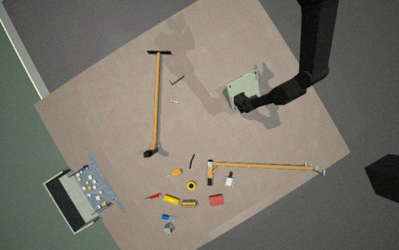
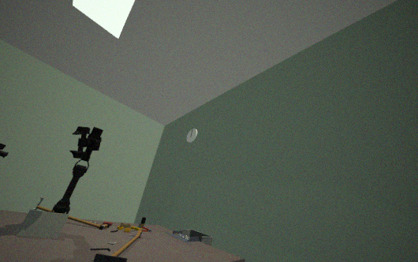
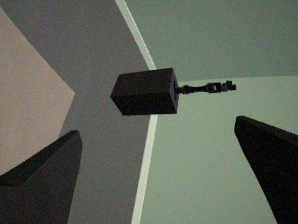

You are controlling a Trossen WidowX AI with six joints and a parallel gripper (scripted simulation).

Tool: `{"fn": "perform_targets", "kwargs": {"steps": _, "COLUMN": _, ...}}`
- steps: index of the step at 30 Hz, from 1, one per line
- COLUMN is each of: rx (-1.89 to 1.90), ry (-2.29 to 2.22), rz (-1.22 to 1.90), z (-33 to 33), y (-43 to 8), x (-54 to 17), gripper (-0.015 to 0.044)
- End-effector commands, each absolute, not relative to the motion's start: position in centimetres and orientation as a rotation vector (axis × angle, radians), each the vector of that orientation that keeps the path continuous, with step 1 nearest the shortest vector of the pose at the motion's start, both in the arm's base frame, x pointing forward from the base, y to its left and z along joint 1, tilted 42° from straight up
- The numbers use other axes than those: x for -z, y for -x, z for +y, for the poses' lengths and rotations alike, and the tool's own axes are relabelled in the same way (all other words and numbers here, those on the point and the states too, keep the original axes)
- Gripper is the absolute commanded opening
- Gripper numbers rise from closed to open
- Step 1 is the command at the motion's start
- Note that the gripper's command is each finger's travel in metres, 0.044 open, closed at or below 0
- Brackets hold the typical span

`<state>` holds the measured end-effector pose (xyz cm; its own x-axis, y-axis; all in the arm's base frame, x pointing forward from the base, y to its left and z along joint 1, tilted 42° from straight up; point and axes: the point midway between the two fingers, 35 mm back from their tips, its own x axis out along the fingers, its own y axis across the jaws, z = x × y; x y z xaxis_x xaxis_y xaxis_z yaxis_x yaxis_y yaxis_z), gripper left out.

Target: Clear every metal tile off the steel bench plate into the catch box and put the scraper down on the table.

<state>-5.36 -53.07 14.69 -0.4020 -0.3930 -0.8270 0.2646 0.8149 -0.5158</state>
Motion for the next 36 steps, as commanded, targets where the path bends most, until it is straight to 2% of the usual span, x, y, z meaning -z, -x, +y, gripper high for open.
{"fn": "perform_targets", "kwargs": {"steps": 1, "rx": 0.745, "ry": 0.035, "rz": 1.755, "z": -52.4, "y": 3.5, "x": -14.6, "gripper": 0.044}}
{"fn": "perform_targets", "kwargs": {"steps": 36, "rx": 0.775, "ry": -0.804, "rz": 1.064, "z": -42.9, "y": -11.6, "x": -15.4, "gripper": 0.044}}
